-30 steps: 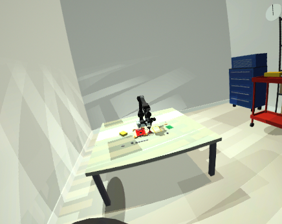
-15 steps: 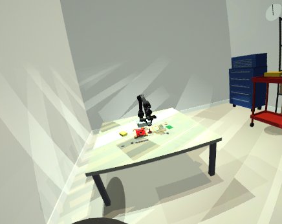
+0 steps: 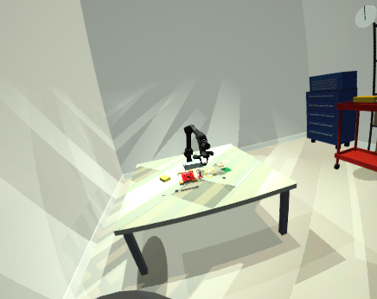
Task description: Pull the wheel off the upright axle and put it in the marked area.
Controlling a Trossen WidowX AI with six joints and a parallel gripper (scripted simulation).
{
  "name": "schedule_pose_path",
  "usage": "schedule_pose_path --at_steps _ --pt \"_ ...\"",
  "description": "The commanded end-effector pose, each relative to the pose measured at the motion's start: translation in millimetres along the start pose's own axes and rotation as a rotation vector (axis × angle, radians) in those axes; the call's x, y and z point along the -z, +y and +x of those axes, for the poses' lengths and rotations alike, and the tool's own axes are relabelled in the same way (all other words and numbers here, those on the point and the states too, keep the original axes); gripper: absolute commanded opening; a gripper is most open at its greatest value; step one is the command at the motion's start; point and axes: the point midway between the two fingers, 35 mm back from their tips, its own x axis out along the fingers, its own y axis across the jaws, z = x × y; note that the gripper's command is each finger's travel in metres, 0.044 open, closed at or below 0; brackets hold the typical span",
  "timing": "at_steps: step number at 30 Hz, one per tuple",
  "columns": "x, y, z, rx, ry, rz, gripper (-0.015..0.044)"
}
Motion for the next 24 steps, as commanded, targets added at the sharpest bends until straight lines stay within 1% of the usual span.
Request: schedule_pose_path --at_steps 1,8,12,21,24 --pt "8.1 12.5 -2.3 -0.005 -0.006 0.004 0.0000" --pt "24.5 33.1 -4.1 -0.008 -0.006 0.004 0.0000" --pt "26.1 35.1 -2.5 -0.008 -0.006 0.004 0.0000" --pt "25.6 35.4 17.3 -0.008 -0.006 0.004 0.0000" --pt "24.2 36.0 29.8 -0.008 -0.006 0.004 0.0000"
